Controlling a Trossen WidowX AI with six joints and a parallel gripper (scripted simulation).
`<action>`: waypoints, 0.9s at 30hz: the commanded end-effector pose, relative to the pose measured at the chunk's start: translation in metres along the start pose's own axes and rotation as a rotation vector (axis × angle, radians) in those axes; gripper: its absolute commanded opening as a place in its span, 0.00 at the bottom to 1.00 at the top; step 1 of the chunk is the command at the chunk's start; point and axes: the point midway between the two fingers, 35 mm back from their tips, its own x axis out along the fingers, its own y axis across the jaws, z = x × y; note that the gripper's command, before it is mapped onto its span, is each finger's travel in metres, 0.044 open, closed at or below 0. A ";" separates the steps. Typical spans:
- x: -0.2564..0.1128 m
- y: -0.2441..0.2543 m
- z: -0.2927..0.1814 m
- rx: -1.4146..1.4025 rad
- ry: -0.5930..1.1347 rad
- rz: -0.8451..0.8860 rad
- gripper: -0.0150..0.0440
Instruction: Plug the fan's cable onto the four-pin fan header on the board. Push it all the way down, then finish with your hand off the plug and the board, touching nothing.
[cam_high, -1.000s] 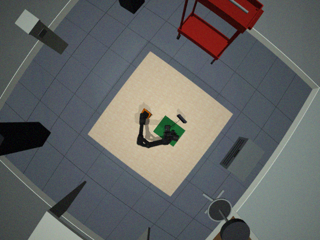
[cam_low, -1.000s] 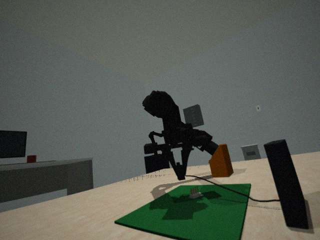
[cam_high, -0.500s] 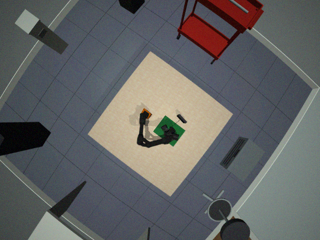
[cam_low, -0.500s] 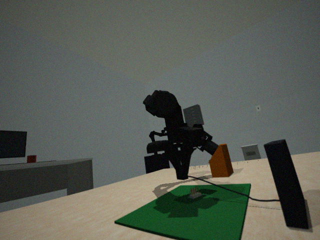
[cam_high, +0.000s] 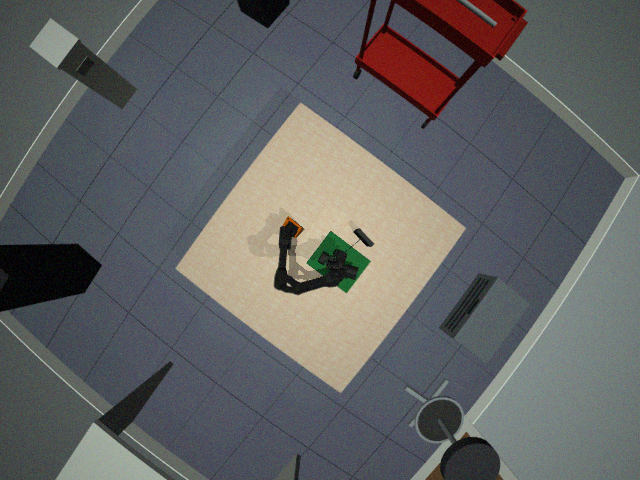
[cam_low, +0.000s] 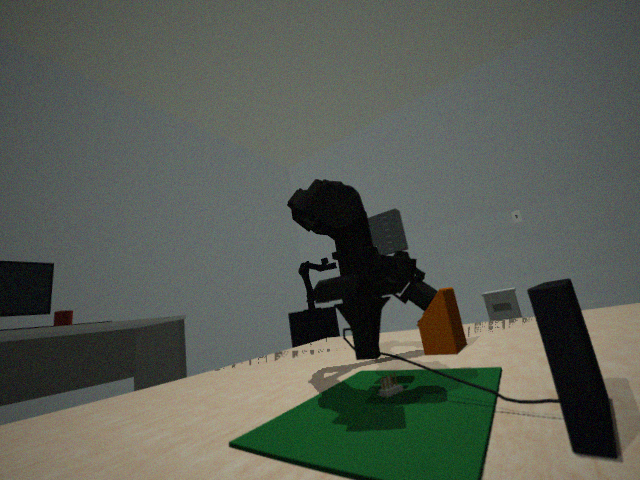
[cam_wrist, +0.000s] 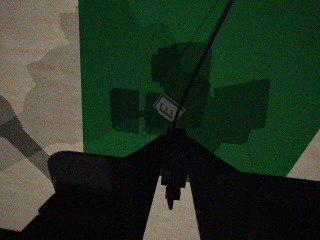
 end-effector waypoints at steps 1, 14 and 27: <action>0.001 0.002 0.003 -0.128 -0.005 0.002 0.25; 0.001 0.005 0.008 -0.578 -0.005 0.002 0.25; 0.002 0.009 0.013 -1.010 -0.006 0.001 0.25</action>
